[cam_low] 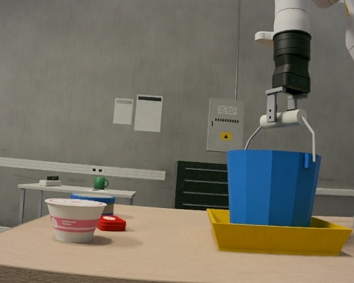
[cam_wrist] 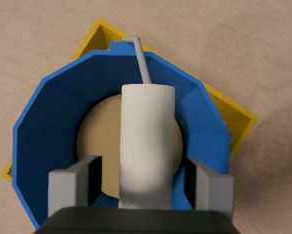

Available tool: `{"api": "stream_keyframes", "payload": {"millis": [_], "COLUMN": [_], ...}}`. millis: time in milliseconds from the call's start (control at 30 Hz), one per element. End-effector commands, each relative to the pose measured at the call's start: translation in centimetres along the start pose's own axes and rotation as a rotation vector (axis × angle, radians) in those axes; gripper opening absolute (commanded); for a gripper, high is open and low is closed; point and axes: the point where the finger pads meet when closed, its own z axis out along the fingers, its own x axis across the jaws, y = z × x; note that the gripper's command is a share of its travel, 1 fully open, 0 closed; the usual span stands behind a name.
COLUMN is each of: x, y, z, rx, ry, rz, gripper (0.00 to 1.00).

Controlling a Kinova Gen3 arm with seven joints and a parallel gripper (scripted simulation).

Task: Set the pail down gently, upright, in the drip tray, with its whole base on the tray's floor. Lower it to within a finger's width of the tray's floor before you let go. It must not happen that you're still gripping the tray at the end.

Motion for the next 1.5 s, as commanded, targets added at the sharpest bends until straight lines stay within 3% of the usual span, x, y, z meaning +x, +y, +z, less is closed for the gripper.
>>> {"api": "stream_keyframes", "payload": {"millis": [0, 1033, 1467], "x": [0.0, 0.0, 0.0], "y": [0.0, 0.0, 0.0], "z": [-0.5, -6.4, -7.4], "rx": [0.000, 0.000, 0.000], "ry": [-0.002, -0.002, -0.002], "rz": [0.000, 0.000, 0.000], "gripper": [1.00, 1.00, 1.00]}}
